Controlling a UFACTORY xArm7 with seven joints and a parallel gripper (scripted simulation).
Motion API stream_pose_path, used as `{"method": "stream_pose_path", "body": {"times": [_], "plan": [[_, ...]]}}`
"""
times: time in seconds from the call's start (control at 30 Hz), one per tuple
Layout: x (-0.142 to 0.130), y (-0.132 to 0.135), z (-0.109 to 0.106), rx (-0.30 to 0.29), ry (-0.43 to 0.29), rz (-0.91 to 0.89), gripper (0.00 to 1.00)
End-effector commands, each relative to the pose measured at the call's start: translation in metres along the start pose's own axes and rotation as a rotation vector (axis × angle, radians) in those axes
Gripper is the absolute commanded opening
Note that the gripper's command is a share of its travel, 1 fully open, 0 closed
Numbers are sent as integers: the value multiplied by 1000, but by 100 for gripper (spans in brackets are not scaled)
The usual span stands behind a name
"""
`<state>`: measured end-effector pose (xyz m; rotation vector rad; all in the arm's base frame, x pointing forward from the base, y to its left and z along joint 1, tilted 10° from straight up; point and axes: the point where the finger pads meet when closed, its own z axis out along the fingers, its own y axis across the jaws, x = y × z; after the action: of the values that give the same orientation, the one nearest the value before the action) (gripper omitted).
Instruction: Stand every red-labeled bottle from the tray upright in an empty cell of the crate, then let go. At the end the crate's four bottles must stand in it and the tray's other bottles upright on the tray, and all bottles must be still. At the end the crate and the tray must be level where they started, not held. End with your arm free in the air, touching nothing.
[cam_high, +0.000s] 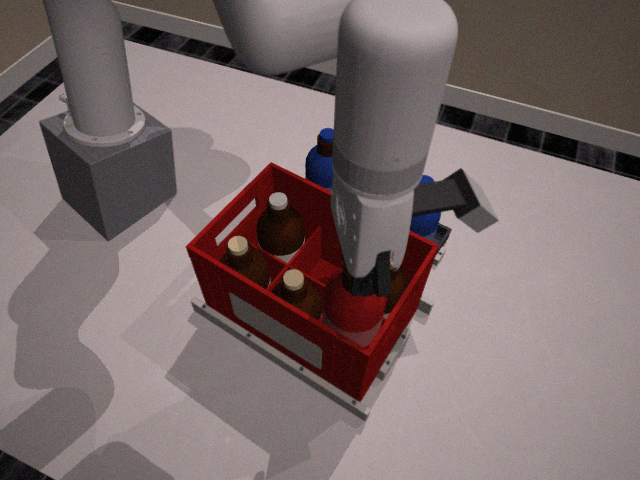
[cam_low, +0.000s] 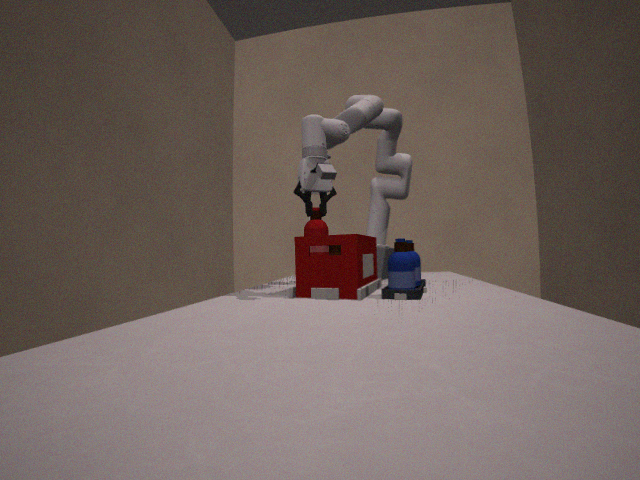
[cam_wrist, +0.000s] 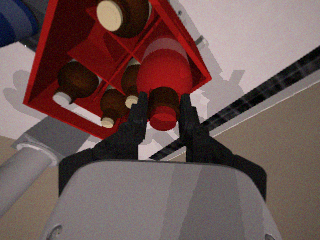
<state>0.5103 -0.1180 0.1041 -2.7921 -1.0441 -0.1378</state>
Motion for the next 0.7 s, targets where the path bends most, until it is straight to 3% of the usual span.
{"method": "stream_pose_path", "body": {"times": [0.0, 0.67], "plan": [[1, 2, 0, -5, 3, 0, 0], [1, 2, 19, -5, 3, 0, 0]]}}
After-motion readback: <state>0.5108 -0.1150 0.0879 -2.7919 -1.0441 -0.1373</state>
